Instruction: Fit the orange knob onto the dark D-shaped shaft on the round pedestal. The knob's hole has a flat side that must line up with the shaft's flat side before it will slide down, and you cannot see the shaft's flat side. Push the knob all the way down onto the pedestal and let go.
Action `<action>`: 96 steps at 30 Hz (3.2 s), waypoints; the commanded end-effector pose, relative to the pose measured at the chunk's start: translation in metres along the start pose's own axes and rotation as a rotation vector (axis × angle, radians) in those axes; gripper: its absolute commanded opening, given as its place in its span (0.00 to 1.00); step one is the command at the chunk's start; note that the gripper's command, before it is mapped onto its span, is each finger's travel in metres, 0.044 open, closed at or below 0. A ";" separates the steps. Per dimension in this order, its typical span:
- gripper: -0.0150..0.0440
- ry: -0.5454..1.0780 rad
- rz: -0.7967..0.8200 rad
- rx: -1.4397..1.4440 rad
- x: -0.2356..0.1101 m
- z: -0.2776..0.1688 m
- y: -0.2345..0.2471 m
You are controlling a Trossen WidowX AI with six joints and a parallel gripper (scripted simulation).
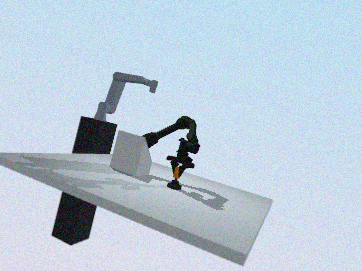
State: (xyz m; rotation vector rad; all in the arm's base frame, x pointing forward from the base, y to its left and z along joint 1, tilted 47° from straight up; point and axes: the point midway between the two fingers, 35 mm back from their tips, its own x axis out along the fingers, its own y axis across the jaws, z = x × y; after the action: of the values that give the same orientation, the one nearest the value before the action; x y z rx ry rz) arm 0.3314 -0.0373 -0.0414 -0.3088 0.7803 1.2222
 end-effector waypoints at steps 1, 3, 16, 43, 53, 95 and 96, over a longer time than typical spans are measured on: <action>0.25 0.001 -0.004 -0.004 -0.001 0.000 0.001; 0.25 0.001 -0.004 -0.004 -0.001 0.000 0.001; 0.25 0.001 -0.004 -0.004 0.002 0.001 -0.001; 0.25 0.002 -0.004 -0.214 0.000 0.000 -0.001; 0.25 0.002 -0.004 -0.214 0.002 -0.001 0.001; 0.25 0.002 -0.003 -0.423 0.002 0.000 0.000; 0.25 0.002 -0.003 -0.423 0.001 0.000 0.000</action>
State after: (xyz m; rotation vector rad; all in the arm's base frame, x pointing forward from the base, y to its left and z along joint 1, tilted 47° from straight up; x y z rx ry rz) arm 0.3311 -0.0358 -0.0426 -0.6559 0.5159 1.3817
